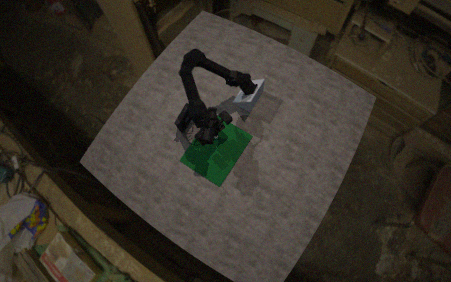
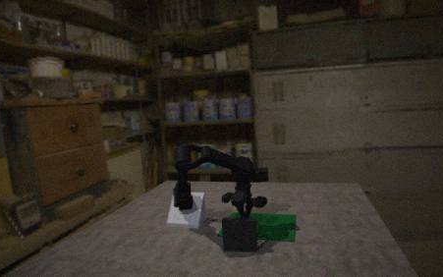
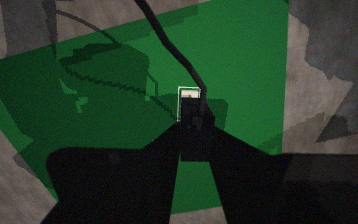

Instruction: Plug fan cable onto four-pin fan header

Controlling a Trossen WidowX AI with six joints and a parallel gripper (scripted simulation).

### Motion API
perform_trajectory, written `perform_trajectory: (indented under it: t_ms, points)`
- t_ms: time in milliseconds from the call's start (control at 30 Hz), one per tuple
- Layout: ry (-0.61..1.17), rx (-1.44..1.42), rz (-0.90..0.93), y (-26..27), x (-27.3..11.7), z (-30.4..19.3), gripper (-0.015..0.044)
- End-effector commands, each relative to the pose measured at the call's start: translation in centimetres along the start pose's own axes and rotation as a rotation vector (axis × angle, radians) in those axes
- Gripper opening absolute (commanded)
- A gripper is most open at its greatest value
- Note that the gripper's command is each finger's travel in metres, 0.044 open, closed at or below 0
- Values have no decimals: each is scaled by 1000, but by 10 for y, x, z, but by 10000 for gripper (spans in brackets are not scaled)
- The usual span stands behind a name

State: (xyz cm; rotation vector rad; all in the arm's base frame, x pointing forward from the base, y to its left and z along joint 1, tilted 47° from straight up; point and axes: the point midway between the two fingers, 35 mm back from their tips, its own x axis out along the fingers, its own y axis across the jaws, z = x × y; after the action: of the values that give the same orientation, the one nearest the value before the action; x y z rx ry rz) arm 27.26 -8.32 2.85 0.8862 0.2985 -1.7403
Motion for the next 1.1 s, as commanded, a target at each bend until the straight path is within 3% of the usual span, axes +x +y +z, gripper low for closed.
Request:
perform_trajectory:
  t_ms: [0, 1067]
  points:
    - [-1, 6, 5, 2, 0, 0, 0]
    - [-2, -3, 5, 0, 6, 1, 0]
